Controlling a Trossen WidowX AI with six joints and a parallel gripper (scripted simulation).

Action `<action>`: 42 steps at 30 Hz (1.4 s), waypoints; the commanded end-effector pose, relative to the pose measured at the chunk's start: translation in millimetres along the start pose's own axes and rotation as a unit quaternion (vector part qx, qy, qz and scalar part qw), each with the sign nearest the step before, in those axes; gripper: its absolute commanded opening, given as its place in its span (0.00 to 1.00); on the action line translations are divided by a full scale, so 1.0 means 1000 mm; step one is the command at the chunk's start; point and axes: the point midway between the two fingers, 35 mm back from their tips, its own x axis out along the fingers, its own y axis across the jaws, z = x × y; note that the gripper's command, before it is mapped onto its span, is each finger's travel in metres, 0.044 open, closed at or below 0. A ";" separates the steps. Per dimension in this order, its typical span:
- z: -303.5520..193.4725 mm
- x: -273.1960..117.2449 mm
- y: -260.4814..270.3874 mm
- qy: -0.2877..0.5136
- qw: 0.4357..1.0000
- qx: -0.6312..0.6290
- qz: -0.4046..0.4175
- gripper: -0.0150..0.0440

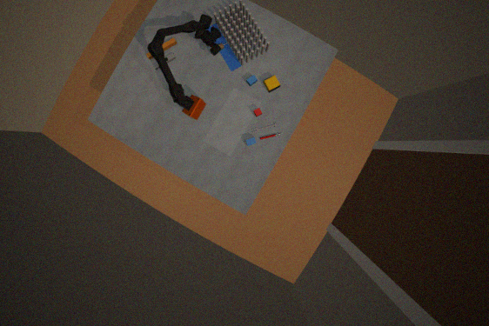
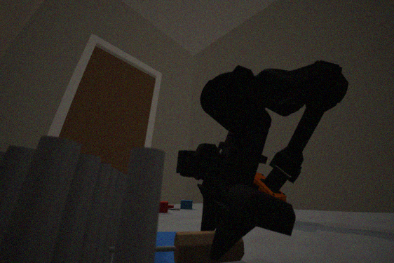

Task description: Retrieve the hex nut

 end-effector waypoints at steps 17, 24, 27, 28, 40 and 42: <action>-0.011 -0.004 0.000 -0.001 1.000 0.002 -0.001 0.25; -0.015 -0.005 -0.001 -0.001 1.000 0.002 -0.001 0.25; -0.017 -0.005 -0.001 -0.001 1.000 0.002 -0.001 0.25; -0.018 -0.005 -0.001 -0.001 1.000 0.002 -0.001 0.25; -0.025 -0.008 -0.001 -0.001 1.000 0.003 -0.001 0.25; -0.026 -0.008 -0.001 -0.001 1.000 0.003 -0.001 0.25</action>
